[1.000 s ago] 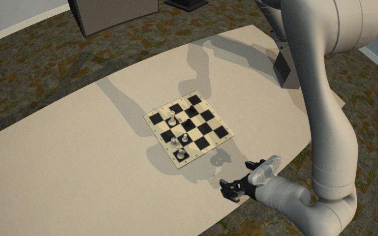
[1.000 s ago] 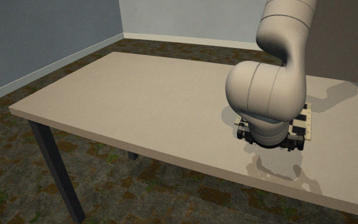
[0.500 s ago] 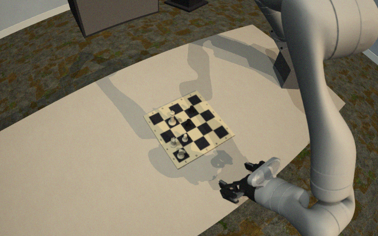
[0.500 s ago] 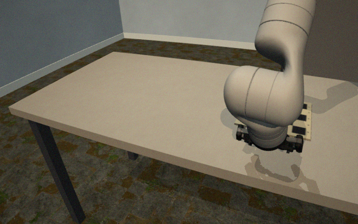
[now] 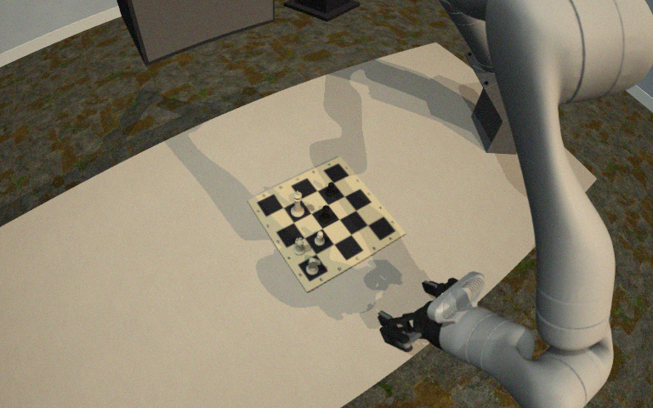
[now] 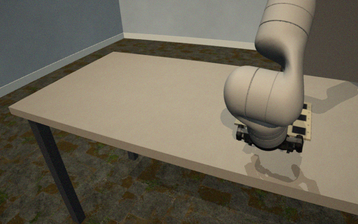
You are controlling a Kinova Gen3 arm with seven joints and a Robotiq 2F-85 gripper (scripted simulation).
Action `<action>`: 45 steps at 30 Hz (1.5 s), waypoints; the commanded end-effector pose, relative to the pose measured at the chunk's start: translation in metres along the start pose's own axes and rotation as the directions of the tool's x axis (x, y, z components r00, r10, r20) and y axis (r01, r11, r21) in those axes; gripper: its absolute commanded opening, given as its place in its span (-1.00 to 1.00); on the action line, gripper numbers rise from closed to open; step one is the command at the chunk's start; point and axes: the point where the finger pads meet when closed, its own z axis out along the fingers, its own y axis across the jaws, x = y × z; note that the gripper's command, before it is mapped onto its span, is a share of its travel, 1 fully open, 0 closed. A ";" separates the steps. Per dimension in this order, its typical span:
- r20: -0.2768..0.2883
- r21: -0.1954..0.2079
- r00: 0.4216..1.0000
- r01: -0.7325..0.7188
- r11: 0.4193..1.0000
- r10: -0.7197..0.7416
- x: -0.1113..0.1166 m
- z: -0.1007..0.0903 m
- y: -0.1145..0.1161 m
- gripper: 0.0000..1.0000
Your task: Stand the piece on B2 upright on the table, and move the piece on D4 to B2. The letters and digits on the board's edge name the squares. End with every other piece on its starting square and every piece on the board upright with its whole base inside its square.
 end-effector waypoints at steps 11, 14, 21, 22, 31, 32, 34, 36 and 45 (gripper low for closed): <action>0.002 0.001 1.000 -0.001 1.000 0.001 0.000 -0.001 0.000 1.00; 0.002 0.001 1.000 -0.001 1.000 0.001 0.000 -0.001 0.000 1.00; 0.002 0.001 1.000 -0.001 1.000 0.001 0.000 -0.001 0.000 1.00; 0.002 0.001 1.000 -0.001 1.000 0.001 0.000 -0.001 0.000 1.00; 0.001 0.001 1.000 -0.001 1.000 0.001 0.004 -0.005 0.000 1.00; 0.001 0.001 1.000 -0.001 1.000 0.001 0.006 -0.008 0.000 1.00; 0.001 0.001 1.000 -0.001 1.000 0.001 0.012 -0.015 0.001 1.00; 0.001 0.001 1.000 -0.001 1.000 0.001 0.019 -0.024 0.001 1.00; 0.001 0.001 1.000 -0.001 1.000 0.001 0.052 -0.062 0.004 1.00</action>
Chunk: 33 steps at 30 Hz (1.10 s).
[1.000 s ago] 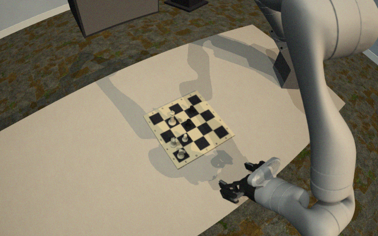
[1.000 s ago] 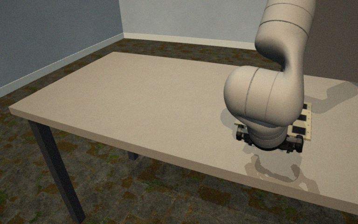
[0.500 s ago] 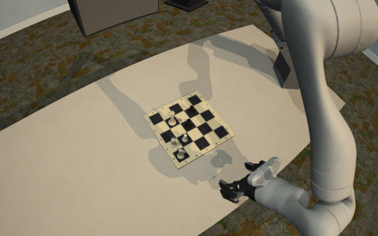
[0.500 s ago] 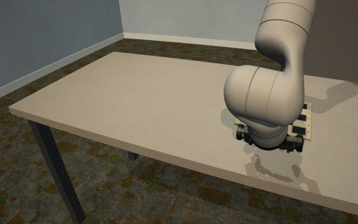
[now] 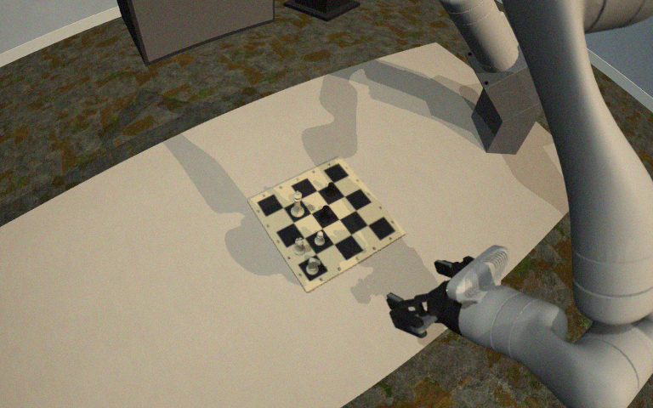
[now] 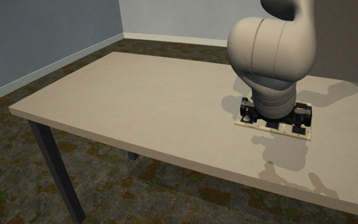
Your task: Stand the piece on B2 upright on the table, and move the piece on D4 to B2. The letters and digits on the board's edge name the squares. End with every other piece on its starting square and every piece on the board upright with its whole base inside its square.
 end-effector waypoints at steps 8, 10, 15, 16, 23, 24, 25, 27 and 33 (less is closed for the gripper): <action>0.014 0.004 1.000 -0.003 1.000 0.003 0.009 -0.017 -0.001 1.00; 0.014 0.005 1.000 -0.005 1.000 0.005 0.010 -0.017 -0.002 1.00; 0.022 0.022 0.999 -0.027 0.999 0.026 0.014 -0.016 -0.010 1.00; 0.025 0.029 0.999 -0.036 0.999 0.035 0.016 -0.016 -0.013 1.00; 0.054 0.080 0.993 -0.107 0.991 0.103 0.033 -0.013 -0.038 1.00; 0.063 0.093 0.991 -0.126 0.988 0.121 0.038 -0.012 -0.045 1.00; 0.074 0.106 0.987 -0.147 0.983 0.140 0.043 -0.012 -0.052 1.00; 0.098 0.134 0.979 -0.192 0.972 0.180 0.055 -0.009 -0.068 1.00; 0.204 0.199 0.931 -0.343 0.918 0.303 0.104 0.003 -0.116 1.00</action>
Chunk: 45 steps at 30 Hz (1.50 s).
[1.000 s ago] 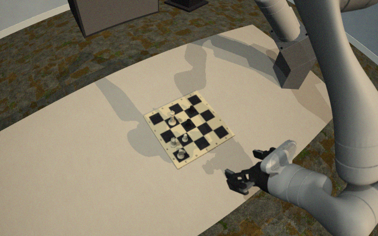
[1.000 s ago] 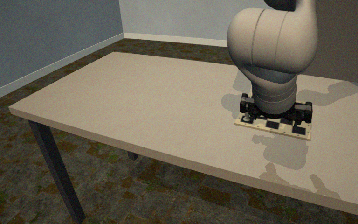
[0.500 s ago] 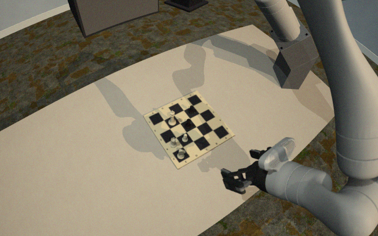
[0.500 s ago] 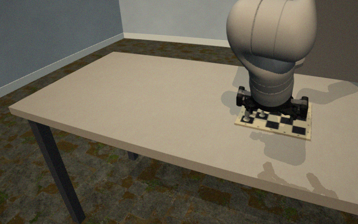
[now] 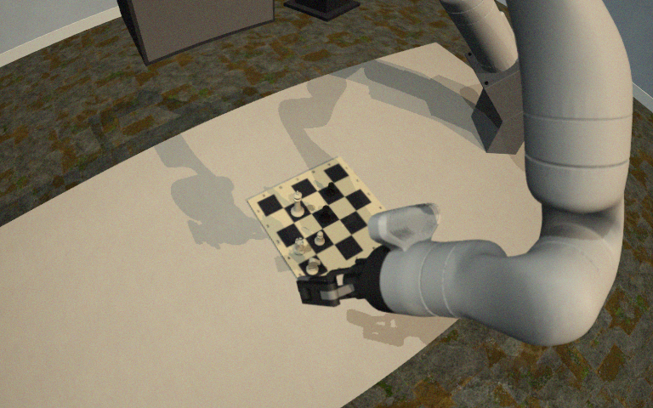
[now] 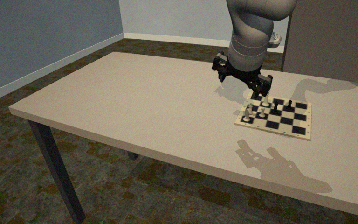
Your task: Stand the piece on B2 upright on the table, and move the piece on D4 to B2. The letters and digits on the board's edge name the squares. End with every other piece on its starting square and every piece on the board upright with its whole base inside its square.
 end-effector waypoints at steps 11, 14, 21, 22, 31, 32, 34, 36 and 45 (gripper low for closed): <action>0.197 -0.005 0.950 -0.245 0.970 0.241 0.094 0.036 -0.060 1.00; 0.247 -0.056 0.923 -0.289 0.956 0.294 0.118 0.051 -0.052 1.00; 0.305 -0.182 0.877 -0.330 0.926 0.372 0.150 0.070 -0.017 1.00; 0.313 -0.210 0.868 -0.333 0.919 0.386 0.156 0.072 -0.008 1.00; 0.334 -0.428 0.813 -0.321 0.845 0.478 0.189 0.076 0.073 1.00; 0.334 -0.444 0.809 -0.318 0.838 0.484 0.191 0.076 0.079 1.00; 0.332 -0.470 0.804 -0.312 0.826 0.493 0.194 0.074 0.090 1.00; 0.332 -0.470 0.804 -0.312 0.826 0.493 0.194 0.074 0.090 1.00; 0.329 -0.506 0.797 -0.304 0.807 0.506 0.199 0.072 0.105 1.00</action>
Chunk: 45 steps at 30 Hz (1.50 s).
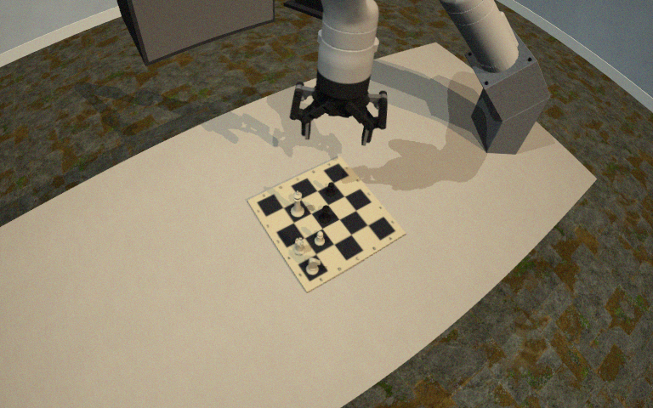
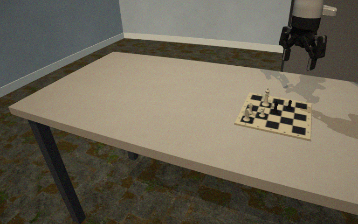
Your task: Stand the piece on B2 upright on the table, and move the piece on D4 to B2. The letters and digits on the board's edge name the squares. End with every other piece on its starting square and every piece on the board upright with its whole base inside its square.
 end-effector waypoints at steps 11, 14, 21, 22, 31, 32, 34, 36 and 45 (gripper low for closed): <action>0.003 -0.004 1.000 -0.002 1.000 0.002 0.000 0.000 0.001 1.00; 0.003 -0.004 1.000 -0.002 1.000 0.002 0.000 0.000 0.001 1.00; 0.004 0.002 1.000 -0.002 1.000 0.002 -0.001 0.002 -0.001 1.00; 0.004 0.004 1.000 -0.002 1.000 0.002 -0.001 0.003 -0.002 1.00; 0.006 0.022 1.000 -0.001 1.000 0.001 -0.002 0.018 -0.007 1.00; 0.006 0.022 1.000 -0.001 1.000 0.001 -0.003 0.021 -0.007 1.00; 0.006 0.020 1.000 -0.001 1.000 0.001 -0.003 0.027 -0.006 1.00; 0.006 0.016 1.000 -0.001 1.000 0.001 -0.002 0.032 -0.005 1.00; 0.004 -0.002 1.000 -0.002 1.000 0.002 -0.001 0.045 0.000 1.00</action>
